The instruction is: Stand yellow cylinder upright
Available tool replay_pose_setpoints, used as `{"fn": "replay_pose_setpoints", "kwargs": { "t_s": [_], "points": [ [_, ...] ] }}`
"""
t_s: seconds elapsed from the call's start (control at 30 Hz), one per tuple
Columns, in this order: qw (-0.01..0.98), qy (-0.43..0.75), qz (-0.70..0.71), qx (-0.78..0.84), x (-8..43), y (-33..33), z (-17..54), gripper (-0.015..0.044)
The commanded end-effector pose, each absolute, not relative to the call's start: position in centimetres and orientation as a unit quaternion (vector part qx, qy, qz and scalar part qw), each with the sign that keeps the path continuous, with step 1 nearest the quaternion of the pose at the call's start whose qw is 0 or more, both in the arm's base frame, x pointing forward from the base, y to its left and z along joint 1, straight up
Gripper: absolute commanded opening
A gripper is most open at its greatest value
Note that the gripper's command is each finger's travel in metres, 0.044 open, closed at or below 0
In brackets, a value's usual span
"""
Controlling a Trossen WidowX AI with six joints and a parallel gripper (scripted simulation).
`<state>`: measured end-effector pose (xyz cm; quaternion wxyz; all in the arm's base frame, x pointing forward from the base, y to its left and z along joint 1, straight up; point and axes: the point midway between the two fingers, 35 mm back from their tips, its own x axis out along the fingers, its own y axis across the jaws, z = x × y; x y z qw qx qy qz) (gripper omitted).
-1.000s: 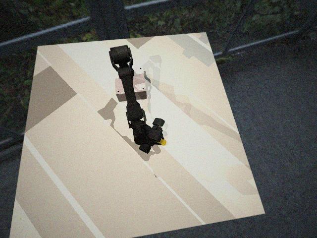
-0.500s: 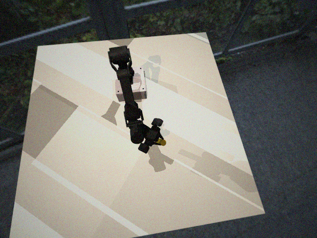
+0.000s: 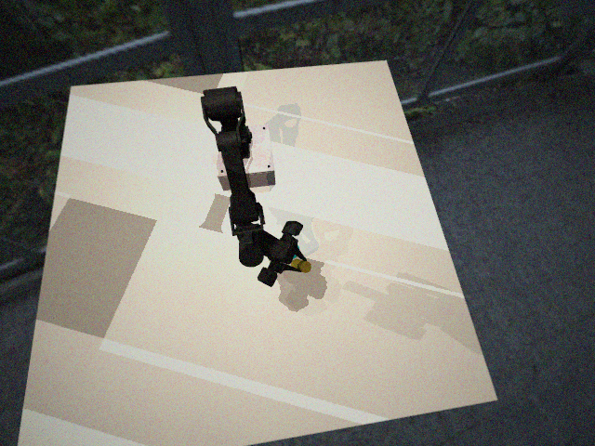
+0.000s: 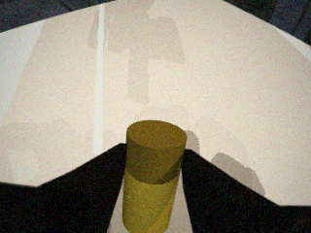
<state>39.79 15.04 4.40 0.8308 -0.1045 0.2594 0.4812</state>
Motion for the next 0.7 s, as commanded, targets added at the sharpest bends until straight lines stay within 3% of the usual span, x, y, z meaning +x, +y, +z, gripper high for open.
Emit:
{"fn": "replay_pose_setpoints", "kwargs": {
  "t_s": [0.0,0.67],
  "points": [
    [0.831,0.254,0.485,-0.094,39.43,14.92,4.25,0.0105],
    [0.838,0.204,0.502,-0.069,38.74,14.21,4.75,0.0105]
  ]
}}
